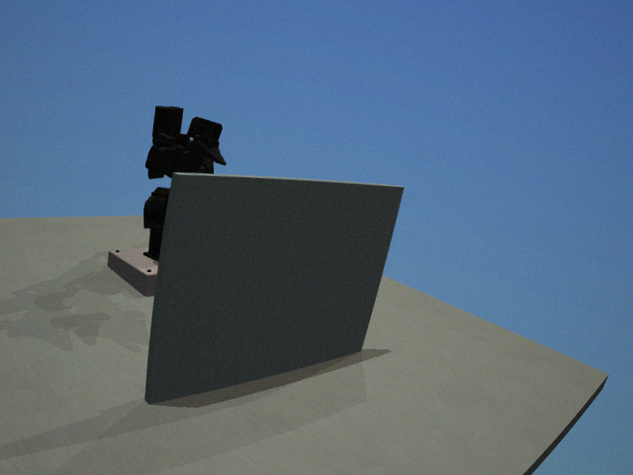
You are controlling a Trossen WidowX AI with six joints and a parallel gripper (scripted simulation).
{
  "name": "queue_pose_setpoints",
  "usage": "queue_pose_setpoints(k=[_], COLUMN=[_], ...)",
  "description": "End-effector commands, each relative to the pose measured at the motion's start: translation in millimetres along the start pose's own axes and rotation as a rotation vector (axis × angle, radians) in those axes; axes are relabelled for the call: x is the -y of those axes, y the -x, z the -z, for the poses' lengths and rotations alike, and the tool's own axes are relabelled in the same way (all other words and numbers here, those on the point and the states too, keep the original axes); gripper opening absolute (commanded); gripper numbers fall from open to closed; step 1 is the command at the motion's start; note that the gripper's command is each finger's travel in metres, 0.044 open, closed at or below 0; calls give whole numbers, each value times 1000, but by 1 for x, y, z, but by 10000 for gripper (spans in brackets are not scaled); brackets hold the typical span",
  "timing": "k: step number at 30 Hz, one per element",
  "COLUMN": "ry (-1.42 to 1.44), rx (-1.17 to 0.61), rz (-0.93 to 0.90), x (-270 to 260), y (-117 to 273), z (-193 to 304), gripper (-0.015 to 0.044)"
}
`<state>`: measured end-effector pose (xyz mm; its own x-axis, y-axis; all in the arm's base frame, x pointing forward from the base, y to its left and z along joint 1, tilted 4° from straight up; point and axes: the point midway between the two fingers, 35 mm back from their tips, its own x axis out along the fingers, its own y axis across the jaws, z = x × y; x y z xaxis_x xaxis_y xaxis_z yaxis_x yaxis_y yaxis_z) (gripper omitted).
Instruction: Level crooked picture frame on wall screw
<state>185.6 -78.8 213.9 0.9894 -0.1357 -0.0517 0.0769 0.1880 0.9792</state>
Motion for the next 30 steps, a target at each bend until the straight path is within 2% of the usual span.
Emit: queue_pose_setpoints(k=[1,30], ry=[-7,2], rx=[-3,-2], rz=[0,0], x=[0,2], y=[0,-5], z=[1,-1], gripper=[260,260])
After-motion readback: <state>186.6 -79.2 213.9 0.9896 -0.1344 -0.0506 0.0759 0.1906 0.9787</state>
